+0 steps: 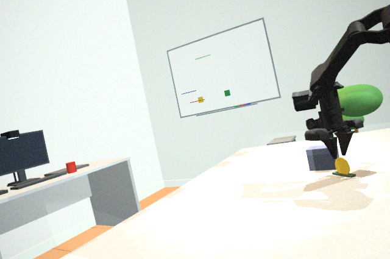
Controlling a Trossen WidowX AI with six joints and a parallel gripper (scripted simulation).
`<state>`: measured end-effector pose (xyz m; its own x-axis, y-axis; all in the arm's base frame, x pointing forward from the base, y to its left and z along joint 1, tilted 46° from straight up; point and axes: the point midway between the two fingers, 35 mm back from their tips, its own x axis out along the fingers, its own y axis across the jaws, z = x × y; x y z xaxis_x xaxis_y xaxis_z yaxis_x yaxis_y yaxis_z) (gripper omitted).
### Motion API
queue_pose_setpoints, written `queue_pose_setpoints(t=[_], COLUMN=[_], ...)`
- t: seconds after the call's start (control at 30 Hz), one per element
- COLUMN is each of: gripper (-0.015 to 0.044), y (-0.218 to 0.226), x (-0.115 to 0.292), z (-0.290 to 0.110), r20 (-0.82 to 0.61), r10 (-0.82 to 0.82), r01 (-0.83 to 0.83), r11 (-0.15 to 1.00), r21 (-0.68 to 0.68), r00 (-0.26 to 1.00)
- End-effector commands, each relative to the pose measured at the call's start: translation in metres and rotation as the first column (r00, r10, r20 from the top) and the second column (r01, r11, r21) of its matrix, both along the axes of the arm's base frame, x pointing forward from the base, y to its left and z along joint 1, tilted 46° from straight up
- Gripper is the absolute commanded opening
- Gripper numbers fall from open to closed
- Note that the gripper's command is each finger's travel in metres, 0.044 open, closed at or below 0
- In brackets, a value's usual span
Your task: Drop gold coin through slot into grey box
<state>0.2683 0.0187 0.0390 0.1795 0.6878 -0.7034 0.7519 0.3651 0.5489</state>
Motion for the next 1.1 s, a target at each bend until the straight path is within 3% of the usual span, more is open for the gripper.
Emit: queue_pose_setpoints(t=[0.0, 0.87, 1.07], gripper=[0.0161, 0.0161, 0.0003], y=[0.006, 0.034, 0.034], x=[0.0, 0.005, 0.005], z=[-0.007, -0.033, -0.033], r20=[-0.01, -0.01, -0.01], r10=[-0.003, -0.003, -0.003], r01=[0.003, 0.003, 0.003], r11=[1.0, 1.0, 1.0], r21=[0.007, 0.012, 0.012], r00=[1.0, 1.0, 1.0])
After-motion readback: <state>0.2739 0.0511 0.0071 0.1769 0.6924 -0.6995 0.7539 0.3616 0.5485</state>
